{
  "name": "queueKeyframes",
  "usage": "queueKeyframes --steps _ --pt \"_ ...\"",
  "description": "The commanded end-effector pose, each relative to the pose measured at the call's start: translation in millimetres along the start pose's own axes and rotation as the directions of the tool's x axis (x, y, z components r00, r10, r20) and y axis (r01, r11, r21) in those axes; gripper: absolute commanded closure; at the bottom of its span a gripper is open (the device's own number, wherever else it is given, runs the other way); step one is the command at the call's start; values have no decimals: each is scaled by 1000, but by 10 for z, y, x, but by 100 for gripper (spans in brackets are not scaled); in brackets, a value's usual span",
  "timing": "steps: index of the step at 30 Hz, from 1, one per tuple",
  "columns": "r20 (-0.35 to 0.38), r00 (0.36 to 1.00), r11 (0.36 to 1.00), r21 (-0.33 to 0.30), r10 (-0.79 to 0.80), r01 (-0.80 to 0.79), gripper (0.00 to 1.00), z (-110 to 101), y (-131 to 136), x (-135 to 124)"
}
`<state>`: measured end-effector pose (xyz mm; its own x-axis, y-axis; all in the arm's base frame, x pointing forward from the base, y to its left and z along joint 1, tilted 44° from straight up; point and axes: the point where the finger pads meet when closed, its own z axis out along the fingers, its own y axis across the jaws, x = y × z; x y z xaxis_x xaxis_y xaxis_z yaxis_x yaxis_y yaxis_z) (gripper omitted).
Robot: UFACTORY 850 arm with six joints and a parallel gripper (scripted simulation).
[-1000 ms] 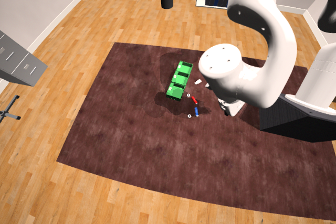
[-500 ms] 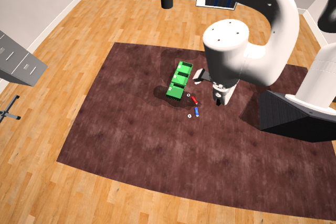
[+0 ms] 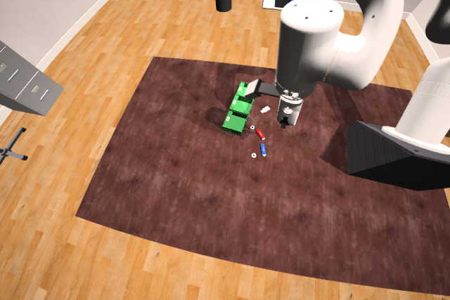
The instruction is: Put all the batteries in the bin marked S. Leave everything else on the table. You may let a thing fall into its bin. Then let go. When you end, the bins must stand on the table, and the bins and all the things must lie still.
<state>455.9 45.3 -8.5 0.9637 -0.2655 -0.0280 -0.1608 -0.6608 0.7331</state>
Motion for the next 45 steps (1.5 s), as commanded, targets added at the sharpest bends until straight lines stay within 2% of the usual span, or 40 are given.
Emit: queueKeyframes --steps 1,3,6,23,26,45 --pt "-88 991 994 30 -100 103 93 -130 89 250" --pt "-88 991 994 30 -100 103 93 -130 89 250" --pt "-170 967 979 37 -190 199 93 -256 168 451" --pt "-171 966 979 37 -192 202 93 -261 172 458" --pt "-166 983 994 56 -82 92 93 -142 335 606" --pt "-166 983 994 55 -82 92 93 531 1264 1440"
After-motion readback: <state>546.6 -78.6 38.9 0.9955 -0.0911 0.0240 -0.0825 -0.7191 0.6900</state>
